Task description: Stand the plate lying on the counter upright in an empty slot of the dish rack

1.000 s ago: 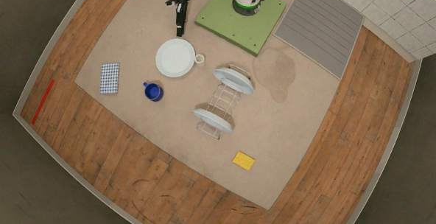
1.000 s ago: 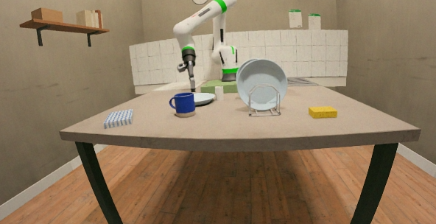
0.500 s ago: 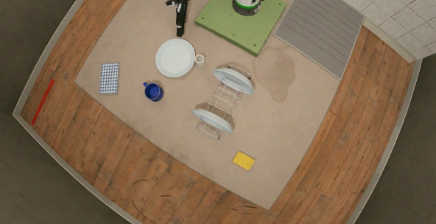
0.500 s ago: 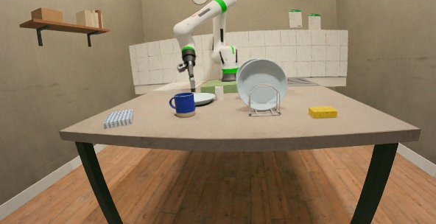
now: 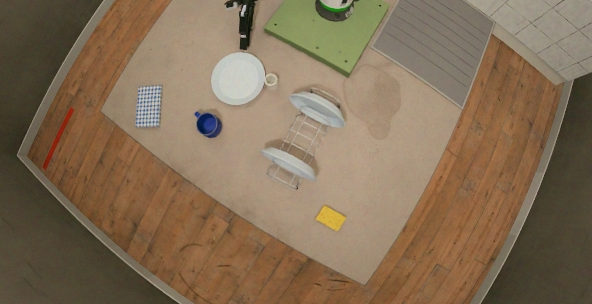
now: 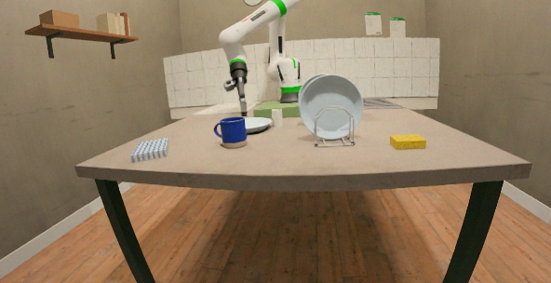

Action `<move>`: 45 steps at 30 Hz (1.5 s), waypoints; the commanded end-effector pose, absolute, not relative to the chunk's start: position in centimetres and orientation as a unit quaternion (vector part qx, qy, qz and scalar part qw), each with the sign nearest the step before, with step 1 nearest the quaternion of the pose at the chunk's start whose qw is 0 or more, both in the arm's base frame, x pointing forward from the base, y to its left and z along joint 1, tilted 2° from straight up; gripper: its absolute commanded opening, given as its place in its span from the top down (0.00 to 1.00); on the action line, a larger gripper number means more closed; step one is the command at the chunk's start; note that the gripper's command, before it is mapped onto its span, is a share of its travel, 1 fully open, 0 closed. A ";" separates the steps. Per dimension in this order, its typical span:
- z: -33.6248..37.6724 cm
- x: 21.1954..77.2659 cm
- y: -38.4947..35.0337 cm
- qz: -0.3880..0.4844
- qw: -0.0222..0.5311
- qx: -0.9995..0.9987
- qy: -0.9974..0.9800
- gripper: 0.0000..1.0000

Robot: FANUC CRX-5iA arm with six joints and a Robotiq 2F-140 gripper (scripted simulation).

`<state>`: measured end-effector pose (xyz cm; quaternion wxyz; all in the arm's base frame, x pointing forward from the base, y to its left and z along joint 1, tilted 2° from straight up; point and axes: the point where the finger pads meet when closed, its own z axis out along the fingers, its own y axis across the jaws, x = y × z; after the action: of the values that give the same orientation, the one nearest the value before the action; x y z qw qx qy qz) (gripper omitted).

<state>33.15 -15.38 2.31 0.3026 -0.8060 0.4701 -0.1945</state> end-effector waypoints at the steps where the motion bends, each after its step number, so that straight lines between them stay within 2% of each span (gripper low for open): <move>1: 2.3 33.2 -15.4 -0.195 0.302 -0.806 0.470 0.76; 45: 1.3 34.1 -15.0 -0.195 0.302 -0.806 0.470 0.76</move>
<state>33.99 -14.95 1.29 0.3025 -0.8060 0.4701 -0.1945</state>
